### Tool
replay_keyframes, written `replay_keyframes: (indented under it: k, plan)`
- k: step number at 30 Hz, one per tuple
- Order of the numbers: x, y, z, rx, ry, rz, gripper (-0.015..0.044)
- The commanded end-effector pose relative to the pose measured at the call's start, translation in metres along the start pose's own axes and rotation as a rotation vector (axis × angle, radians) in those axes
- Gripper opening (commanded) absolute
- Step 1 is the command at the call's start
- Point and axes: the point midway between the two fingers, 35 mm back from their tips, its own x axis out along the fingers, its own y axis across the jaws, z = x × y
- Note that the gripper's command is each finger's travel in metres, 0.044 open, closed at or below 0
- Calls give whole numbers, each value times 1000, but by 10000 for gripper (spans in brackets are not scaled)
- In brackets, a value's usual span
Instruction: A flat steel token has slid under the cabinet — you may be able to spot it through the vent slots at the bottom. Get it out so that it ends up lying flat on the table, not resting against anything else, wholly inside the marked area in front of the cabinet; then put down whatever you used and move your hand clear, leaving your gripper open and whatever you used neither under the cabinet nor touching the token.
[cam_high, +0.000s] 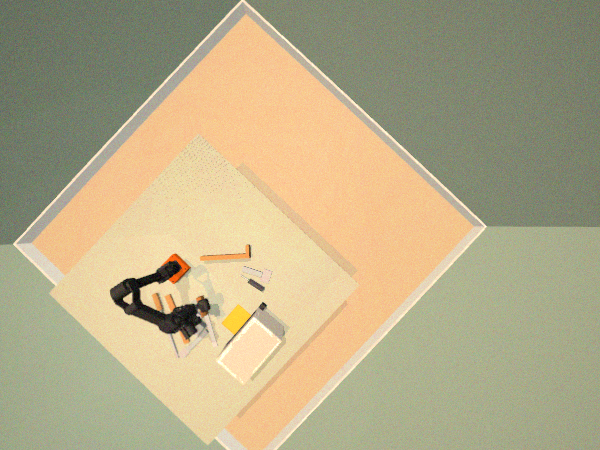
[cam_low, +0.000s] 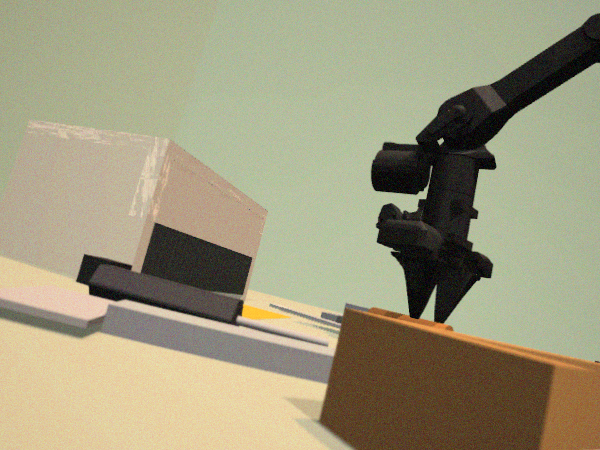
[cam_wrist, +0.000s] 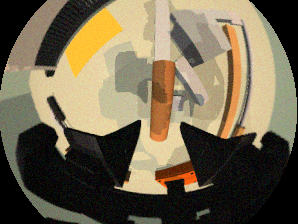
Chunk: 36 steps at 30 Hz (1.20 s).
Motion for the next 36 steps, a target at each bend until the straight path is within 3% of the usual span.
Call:
replay_keyframes:
  k: [1, 8, 36]
  plan:
    - [-16, 0, 1, 0, -6, 0, 270]
    - [-42, 0, 1, 2, -6, 0, 270]
    - [-42, 1, 1, -179, -6, -1, 270]
